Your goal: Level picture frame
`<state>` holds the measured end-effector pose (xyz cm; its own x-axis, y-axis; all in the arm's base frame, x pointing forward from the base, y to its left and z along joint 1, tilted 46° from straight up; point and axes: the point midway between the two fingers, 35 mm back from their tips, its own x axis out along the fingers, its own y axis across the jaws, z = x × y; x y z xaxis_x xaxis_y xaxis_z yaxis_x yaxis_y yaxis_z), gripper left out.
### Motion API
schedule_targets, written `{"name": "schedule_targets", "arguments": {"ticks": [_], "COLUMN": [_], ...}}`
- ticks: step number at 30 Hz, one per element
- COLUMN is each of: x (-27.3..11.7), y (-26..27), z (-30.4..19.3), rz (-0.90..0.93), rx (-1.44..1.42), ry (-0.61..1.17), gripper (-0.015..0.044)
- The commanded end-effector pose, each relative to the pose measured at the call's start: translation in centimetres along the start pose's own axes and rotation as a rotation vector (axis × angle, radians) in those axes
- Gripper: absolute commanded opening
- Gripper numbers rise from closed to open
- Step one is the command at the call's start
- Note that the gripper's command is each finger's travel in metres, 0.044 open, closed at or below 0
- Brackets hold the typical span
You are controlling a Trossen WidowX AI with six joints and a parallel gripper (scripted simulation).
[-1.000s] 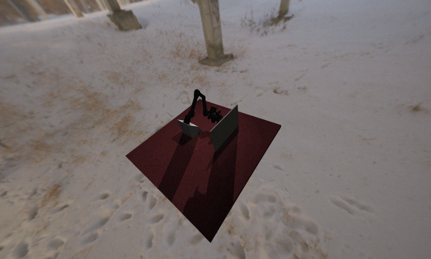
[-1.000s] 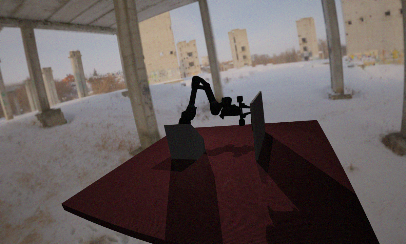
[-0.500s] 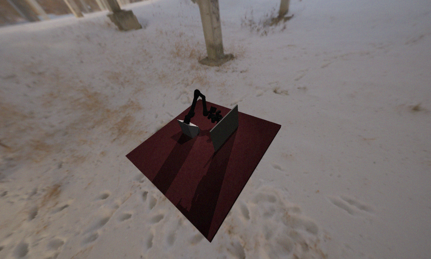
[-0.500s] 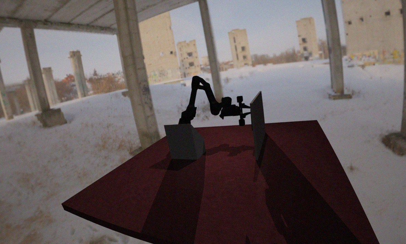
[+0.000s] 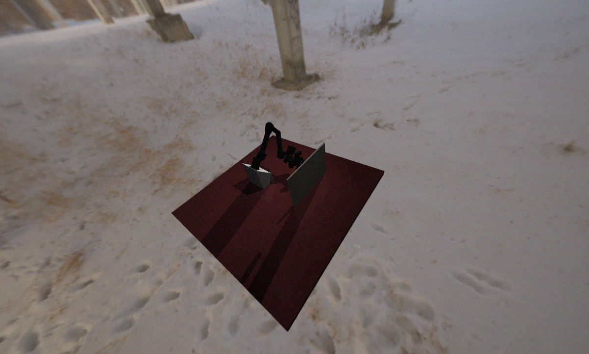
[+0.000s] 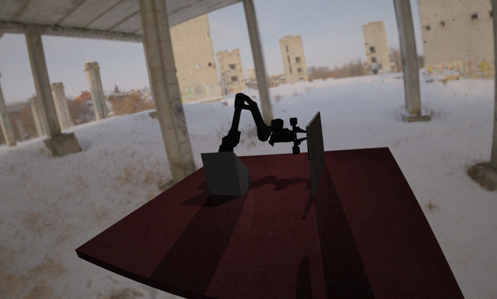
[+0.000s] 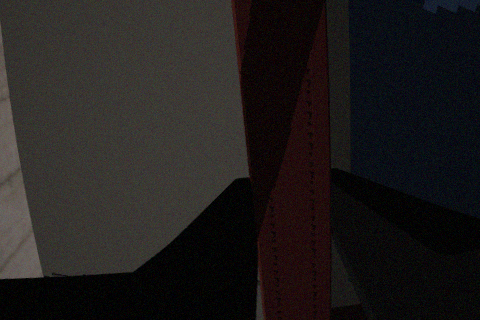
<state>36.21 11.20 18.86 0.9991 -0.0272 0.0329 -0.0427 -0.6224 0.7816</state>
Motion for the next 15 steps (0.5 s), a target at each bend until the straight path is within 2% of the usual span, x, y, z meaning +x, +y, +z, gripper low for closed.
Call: {"name": "schedule_targets", "arguments": {"ticks": [1, 15], "x": [0.04, 0.04], "y": [0.30, 0.28], "z": [0.09, 0.55], "rz": [0.009, 0.009], "rx": [0.007, 0.007], "ry": [-0.002, -0.002], "gripper": [0.0000, 0.0000]}}
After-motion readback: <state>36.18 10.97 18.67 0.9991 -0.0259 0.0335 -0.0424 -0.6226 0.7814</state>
